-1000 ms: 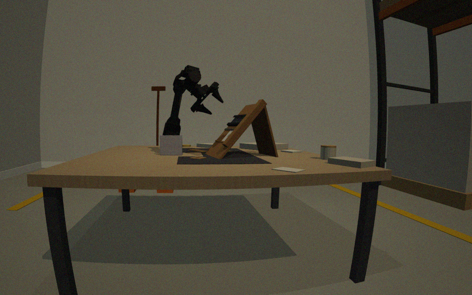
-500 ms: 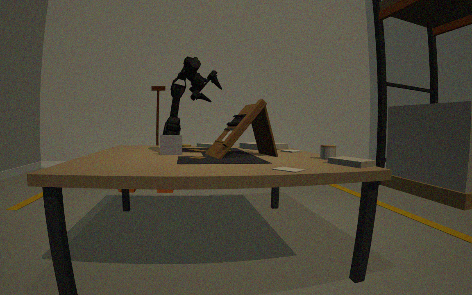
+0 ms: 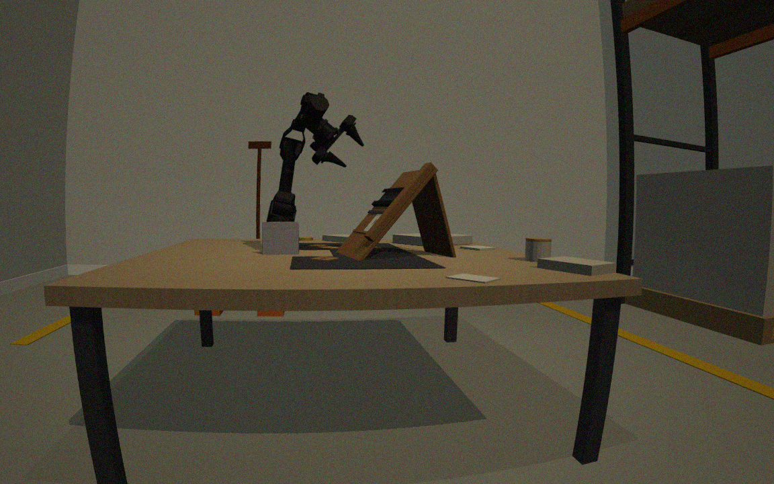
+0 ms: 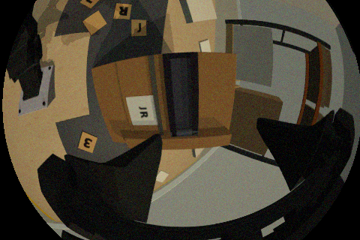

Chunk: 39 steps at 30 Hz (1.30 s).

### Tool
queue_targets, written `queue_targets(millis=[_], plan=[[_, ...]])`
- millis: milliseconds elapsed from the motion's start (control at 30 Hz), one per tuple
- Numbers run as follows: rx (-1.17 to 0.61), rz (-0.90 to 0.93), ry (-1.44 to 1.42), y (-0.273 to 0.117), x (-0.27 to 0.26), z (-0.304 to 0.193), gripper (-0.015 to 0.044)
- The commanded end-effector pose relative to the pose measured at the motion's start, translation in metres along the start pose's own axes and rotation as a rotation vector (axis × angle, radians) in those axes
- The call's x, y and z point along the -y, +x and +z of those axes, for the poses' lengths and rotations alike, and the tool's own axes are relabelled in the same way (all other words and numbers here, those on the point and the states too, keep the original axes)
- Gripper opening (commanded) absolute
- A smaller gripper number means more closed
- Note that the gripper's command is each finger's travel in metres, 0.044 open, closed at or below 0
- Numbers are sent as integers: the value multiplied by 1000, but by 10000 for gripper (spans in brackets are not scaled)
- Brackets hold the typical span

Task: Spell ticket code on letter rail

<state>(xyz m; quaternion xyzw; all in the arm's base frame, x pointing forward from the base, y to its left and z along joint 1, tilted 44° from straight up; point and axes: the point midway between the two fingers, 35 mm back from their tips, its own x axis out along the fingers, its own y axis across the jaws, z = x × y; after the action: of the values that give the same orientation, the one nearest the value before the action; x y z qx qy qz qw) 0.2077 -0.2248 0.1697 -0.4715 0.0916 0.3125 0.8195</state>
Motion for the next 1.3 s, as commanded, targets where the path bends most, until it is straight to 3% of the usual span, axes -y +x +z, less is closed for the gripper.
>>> queue_targets(millis=[0,500,1267], plan=[[-10,7,203,-2,-4,0,440],[-88,-23,1717,-12,-26,1,440],[-129,-168,3039,-20,-47,3,440]])
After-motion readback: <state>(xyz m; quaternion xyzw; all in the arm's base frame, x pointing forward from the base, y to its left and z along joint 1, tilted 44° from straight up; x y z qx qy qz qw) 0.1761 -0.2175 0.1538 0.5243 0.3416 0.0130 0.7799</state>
